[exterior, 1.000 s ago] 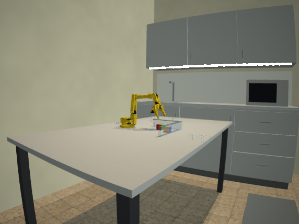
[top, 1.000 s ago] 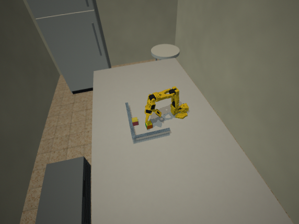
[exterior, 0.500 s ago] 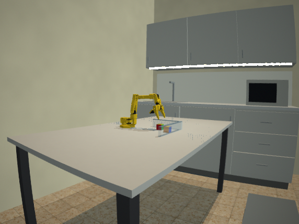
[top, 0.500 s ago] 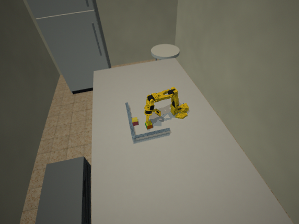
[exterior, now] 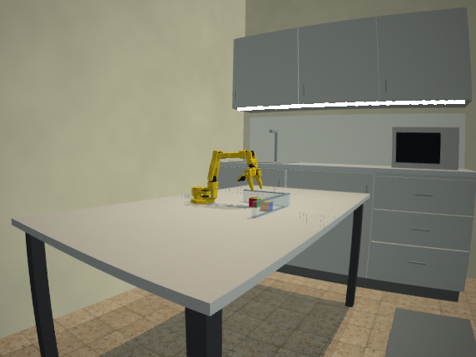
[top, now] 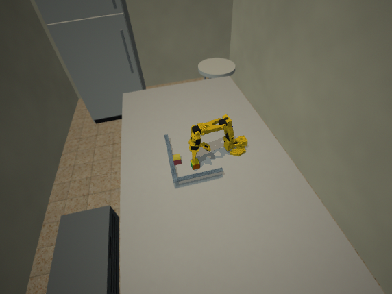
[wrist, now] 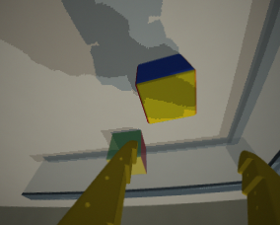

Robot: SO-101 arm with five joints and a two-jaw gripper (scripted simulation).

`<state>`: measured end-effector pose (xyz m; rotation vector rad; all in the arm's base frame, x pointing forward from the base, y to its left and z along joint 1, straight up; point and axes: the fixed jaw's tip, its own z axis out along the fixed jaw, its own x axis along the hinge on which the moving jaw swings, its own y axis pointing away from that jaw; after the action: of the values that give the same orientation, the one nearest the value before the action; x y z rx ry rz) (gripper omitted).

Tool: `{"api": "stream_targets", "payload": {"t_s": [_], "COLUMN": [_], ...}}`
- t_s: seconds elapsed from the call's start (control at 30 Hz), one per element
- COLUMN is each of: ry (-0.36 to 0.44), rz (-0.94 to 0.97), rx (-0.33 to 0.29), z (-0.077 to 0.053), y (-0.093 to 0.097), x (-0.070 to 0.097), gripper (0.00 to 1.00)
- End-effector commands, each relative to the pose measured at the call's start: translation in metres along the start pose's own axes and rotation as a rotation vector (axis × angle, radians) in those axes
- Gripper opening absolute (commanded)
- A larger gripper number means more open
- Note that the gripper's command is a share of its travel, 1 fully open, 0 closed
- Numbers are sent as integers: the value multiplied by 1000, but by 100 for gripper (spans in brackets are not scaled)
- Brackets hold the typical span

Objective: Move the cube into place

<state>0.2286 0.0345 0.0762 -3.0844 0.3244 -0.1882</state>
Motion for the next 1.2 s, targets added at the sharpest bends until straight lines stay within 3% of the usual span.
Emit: {"api": "stream_targets", "payload": {"t_s": [0.0, 1.17], "ry": [38, -29], "rz": [-27, -190], "rx": [16, -9], "z": [-9, -2], "y": [-1, 1], "x": [5, 6], "gripper": [35, 35]}}
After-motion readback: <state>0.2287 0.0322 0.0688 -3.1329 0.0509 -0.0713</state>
